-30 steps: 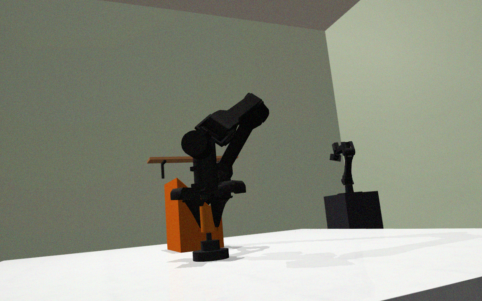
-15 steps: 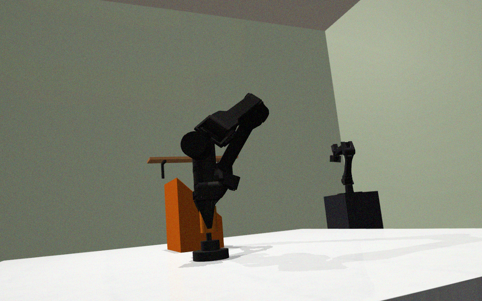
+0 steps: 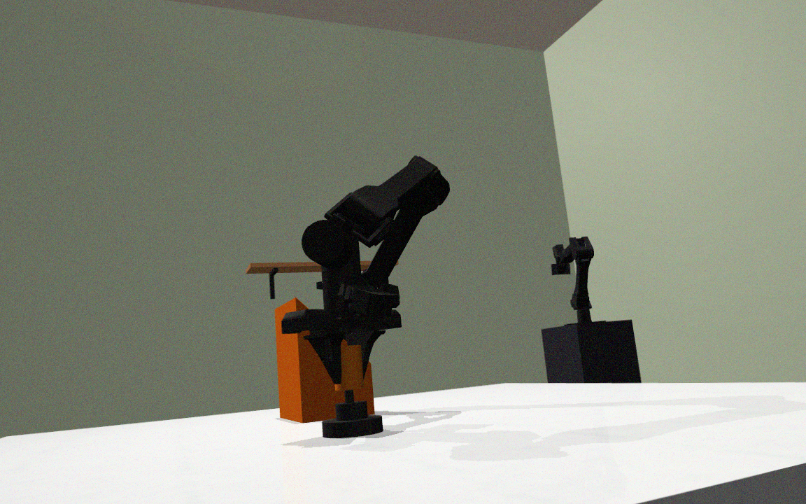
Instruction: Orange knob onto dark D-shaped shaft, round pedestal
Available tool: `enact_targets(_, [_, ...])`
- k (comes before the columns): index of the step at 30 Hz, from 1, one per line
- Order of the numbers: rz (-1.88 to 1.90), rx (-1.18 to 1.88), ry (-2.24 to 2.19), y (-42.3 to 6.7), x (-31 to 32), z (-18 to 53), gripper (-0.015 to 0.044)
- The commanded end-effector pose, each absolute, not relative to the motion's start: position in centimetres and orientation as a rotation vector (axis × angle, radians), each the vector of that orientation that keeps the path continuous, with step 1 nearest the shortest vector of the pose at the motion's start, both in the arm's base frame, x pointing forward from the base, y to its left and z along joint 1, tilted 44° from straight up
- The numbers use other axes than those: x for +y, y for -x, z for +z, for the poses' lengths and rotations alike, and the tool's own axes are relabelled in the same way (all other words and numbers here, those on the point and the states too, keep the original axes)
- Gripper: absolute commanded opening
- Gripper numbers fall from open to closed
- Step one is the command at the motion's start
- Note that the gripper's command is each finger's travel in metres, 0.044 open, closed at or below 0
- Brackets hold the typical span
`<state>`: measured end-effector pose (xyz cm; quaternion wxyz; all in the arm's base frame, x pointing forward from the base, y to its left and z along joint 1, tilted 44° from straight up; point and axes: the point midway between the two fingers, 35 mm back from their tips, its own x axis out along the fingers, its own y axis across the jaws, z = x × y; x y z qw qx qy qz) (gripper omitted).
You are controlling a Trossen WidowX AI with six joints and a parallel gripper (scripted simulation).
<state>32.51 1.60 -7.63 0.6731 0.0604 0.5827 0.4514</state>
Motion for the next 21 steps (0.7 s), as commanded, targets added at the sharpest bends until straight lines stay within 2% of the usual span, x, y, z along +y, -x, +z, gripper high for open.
enact_targets(1, [0.603,1.572,-0.576,-32.81,1.34,-7.32,0.0000])
enact_targets(5, [0.475,1.632,-0.700,-32.82,1.40,-7.18,0.0000])
enact_targets(21, [0.469,1.635,-0.706,-32.53,1.58,-7.53,0.0000])
